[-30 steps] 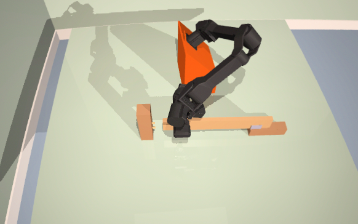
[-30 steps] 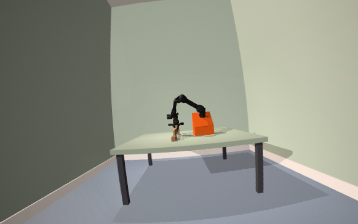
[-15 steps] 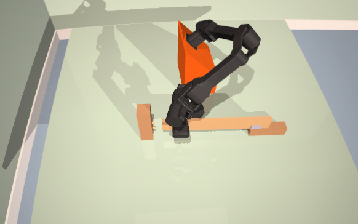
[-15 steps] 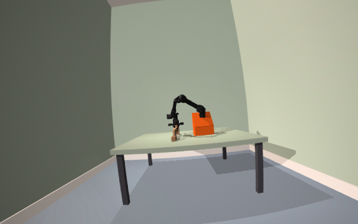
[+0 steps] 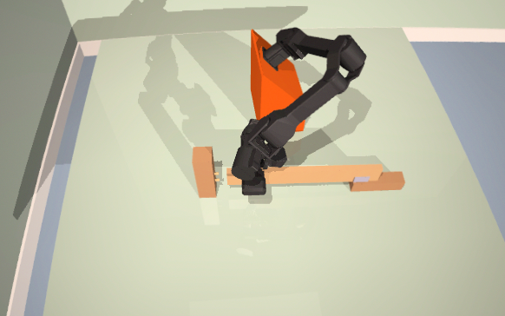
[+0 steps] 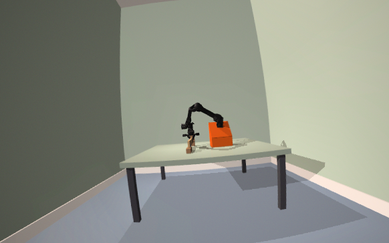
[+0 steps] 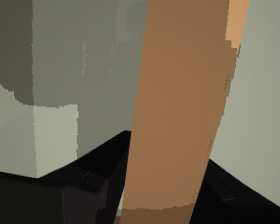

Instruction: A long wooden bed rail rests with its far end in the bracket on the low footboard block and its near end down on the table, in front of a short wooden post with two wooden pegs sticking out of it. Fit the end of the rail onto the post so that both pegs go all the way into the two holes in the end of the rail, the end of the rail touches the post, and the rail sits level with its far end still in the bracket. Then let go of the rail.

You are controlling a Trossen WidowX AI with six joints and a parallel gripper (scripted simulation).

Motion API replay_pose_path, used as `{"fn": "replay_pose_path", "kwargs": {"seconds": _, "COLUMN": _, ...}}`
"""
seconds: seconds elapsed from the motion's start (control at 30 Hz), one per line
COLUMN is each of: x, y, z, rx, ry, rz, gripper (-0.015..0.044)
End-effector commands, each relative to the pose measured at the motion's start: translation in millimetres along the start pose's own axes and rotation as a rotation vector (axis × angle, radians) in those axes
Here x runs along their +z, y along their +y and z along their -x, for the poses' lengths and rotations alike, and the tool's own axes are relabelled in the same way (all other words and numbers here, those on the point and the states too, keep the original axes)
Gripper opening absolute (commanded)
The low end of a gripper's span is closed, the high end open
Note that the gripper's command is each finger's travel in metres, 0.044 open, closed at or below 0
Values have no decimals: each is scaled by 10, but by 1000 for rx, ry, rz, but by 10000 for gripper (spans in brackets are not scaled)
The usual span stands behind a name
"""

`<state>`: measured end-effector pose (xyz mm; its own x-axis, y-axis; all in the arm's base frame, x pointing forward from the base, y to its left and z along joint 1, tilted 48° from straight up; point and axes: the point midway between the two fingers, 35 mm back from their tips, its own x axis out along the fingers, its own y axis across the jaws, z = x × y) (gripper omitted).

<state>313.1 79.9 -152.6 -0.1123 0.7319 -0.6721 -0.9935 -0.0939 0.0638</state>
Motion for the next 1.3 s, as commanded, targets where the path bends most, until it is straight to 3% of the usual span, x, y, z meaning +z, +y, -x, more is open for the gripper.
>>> {"fn": "replay_pose_path", "kwargs": {"seconds": 0.0, "x": -32, "y": -41, "z": 31, "rx": -11, "ry": 6, "rz": 2, "gripper": 0}}
{"fn": "replay_pose_path", "kwargs": {"seconds": 1.27, "x": -147, "y": -30, "z": 34, "rx": -11, "ry": 6, "rz": 3, "gripper": 0}}
